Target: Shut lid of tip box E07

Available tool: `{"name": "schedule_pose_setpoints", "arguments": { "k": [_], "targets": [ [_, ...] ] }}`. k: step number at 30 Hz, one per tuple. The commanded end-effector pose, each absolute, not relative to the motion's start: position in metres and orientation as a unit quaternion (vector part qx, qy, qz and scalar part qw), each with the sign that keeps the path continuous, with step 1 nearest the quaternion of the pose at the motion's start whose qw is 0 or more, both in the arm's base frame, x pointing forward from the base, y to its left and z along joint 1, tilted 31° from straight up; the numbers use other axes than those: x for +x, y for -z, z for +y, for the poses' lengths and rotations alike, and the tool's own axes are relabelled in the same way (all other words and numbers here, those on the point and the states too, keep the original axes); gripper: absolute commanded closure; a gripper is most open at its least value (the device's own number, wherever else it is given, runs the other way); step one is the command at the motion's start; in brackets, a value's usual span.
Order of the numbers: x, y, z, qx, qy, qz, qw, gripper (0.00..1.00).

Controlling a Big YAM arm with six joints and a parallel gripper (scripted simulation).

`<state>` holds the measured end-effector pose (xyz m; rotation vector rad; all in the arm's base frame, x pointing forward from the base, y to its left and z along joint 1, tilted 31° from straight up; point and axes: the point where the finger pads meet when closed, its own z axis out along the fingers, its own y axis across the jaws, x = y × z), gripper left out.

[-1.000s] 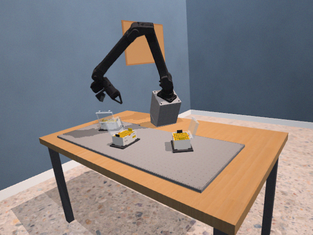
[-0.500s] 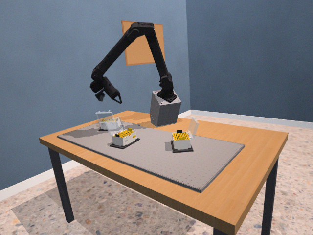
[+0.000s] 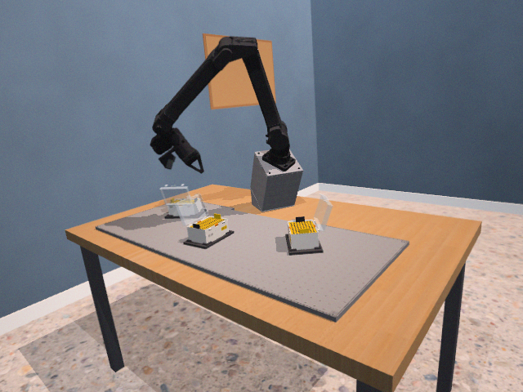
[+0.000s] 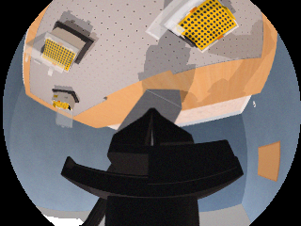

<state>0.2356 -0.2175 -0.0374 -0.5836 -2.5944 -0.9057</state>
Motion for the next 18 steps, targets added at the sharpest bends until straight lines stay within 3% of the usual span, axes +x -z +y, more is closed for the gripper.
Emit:
{"name": "schedule_pose_setpoints", "arguments": {
  "k": [1,11,18],
  "targets": [
    [0.250,0.036,-0.233,-0.196,0.304,-0.921,0.147,1.00],
    [0.250,0.036,-0.233,-0.196,0.304,-0.921,0.147,1.00],
    [0.220,0.048,-0.242,-0.289,0.341,-0.878,0.171,1.00]
  ]
}}
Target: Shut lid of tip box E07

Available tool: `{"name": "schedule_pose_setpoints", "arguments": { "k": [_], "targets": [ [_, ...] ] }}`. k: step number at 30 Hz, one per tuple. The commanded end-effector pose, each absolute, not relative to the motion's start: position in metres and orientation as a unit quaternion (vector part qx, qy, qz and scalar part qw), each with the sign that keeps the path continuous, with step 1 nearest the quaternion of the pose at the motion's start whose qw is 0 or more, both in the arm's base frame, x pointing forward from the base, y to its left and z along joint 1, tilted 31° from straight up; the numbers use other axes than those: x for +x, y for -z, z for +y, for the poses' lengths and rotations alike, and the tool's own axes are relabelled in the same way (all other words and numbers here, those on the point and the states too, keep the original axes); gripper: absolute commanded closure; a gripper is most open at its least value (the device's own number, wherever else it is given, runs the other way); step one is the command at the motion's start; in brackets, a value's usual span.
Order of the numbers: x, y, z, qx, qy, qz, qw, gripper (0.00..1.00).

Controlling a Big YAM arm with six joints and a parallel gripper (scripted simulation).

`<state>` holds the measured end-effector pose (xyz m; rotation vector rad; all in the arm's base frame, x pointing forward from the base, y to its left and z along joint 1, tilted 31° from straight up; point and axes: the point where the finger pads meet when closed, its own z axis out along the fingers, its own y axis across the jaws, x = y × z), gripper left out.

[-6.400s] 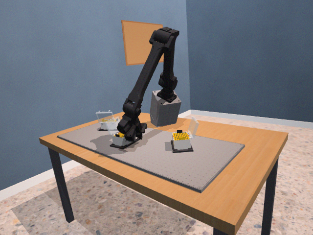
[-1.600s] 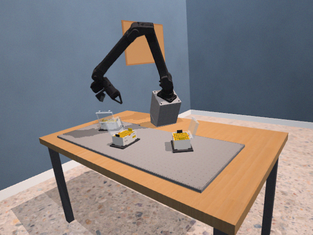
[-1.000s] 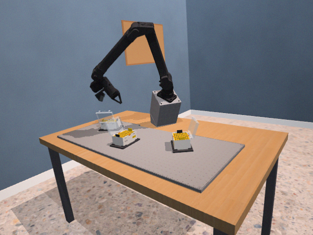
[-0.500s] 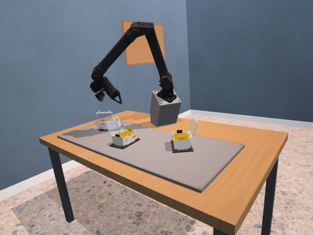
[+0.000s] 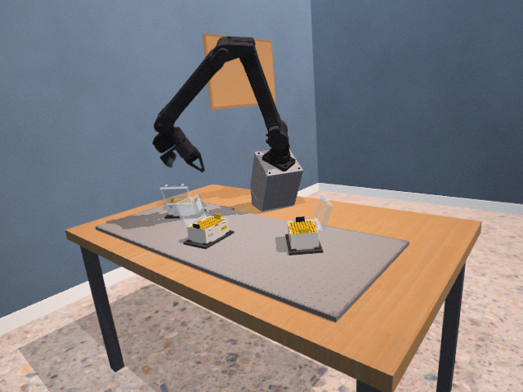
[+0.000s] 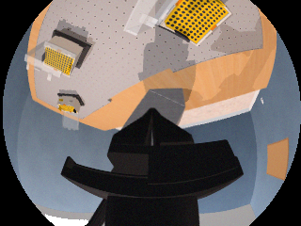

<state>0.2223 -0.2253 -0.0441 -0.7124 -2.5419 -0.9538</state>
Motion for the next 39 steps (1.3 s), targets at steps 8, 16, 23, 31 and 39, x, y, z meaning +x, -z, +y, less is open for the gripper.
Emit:
{"name": "schedule_pose_setpoints", "arguments": {
  "k": [8,16,23,31,39],
  "targets": [
    [0.185,0.067,-0.256,-0.399,0.376,-0.815,0.191,1.00],
    [0.159,0.081,-0.266,-0.477,0.398,-0.757,0.203,1.00],
    [0.127,0.097,-0.278,-0.546,0.413,-0.696,0.215,1.00],
    [0.129,0.091,-0.287,-0.538,0.400,-0.713,0.206,1.00],
    [0.131,0.131,-0.249,-0.535,0.416,-0.700,0.225,1.00]
  ]
}}
